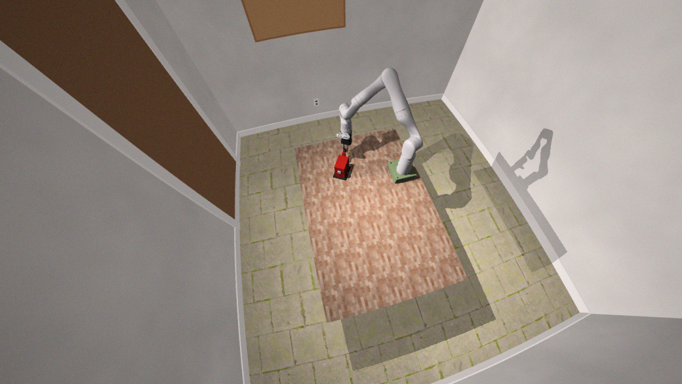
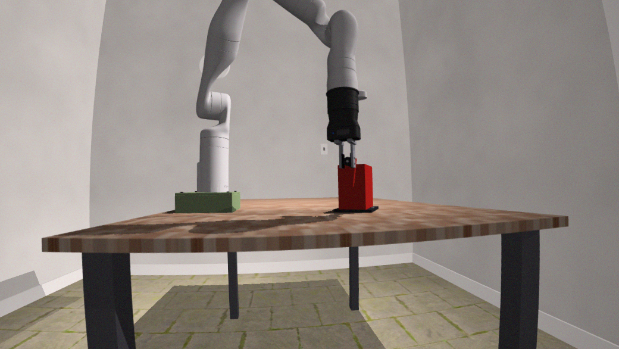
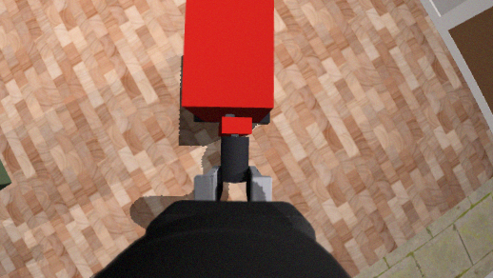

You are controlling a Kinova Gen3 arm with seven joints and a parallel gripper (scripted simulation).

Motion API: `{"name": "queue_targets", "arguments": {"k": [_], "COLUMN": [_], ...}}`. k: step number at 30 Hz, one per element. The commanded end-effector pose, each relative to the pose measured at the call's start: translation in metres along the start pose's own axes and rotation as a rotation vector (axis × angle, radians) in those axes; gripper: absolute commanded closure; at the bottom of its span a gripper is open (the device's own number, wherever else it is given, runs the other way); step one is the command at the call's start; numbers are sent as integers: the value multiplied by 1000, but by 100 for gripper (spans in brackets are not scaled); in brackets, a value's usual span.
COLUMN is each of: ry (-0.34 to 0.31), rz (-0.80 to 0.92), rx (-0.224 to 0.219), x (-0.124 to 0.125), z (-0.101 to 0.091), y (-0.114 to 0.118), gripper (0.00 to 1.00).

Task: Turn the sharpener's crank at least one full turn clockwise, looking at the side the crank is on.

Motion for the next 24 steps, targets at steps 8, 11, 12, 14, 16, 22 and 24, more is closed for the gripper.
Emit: {"name": "queue_targets", "arguments": {"k": [8, 11, 12, 14, 16, 22, 24], "ry": [0, 0, 0, 0, 0, 0, 0], "rz": [2, 2, 2, 2, 2, 2, 2], "rx": [-2, -2, -2, -2, -2, -2, -2], "x": [2, 2, 2, 3, 3, 4, 5], "z": [3, 5, 6, 8, 10, 18, 22], "y": [13, 18, 20, 23, 27, 35, 39], "gripper": [100, 100, 100, 100, 100, 100, 100]}}
Point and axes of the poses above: the point where the finger pads meet when closed, its own z axis out along the fingers, its own y axis across the jaws, x = y × z, the point moved 2 cm from there along -z, back along the fingers, and after that the axes turned 6 degrees about z, right-handed, at the moved point
